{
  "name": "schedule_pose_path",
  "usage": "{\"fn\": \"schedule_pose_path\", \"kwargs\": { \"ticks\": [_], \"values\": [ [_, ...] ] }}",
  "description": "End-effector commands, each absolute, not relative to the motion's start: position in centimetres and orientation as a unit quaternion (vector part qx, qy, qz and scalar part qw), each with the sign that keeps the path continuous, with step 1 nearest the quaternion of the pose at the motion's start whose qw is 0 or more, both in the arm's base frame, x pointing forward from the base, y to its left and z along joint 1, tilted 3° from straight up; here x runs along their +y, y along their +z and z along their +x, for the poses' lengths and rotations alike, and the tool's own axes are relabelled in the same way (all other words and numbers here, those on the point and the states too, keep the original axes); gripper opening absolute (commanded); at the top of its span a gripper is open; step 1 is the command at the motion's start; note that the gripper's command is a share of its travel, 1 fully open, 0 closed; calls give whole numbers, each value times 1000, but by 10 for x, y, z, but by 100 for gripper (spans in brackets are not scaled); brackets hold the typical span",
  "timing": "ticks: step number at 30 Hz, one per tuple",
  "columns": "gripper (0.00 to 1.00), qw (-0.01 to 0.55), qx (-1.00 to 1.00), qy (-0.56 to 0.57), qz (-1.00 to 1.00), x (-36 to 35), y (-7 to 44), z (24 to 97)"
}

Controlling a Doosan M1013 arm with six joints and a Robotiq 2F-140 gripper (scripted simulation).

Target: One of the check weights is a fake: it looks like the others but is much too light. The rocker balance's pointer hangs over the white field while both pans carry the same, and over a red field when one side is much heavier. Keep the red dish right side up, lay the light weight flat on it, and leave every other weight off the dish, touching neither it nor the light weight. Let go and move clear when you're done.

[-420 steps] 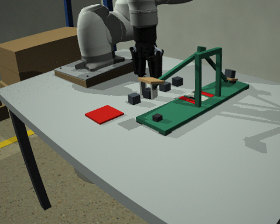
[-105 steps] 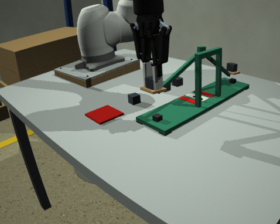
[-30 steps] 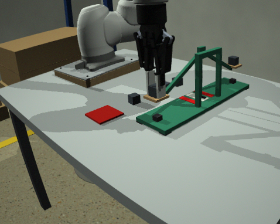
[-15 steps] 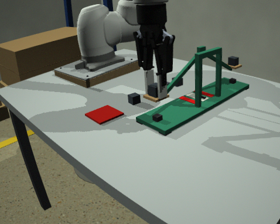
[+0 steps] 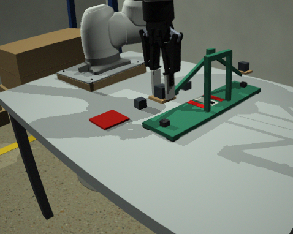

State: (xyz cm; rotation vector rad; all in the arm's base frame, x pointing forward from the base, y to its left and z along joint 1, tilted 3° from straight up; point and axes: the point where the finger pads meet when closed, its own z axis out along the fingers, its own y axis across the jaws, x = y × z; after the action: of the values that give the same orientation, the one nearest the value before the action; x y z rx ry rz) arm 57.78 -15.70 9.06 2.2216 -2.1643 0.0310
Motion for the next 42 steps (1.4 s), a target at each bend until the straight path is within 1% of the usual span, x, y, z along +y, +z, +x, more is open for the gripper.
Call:
{"fn": "schedule_pose_path", "kwargs": {
  "ticks": [1, 9, 11, 17, 23, 24, 42],
  "values": [
    [35, 20, -698, 10, 716, -157, 100, 578],
    [35, 20, -698, 10, 716, -155, 142, 578],
    [35, 20, -698, 10, 716, -155, 142, 578],
    [35, 20, -698, 10, 716, -154, 166, 579],
    [35, 20, -698, 10, 716, -154, 171, 579],
    [100, 20, -698, 10, 716, -154, 171, 579],
    [100, 20, -698, 10, 716, -154, 171, 579]
  ]
}}
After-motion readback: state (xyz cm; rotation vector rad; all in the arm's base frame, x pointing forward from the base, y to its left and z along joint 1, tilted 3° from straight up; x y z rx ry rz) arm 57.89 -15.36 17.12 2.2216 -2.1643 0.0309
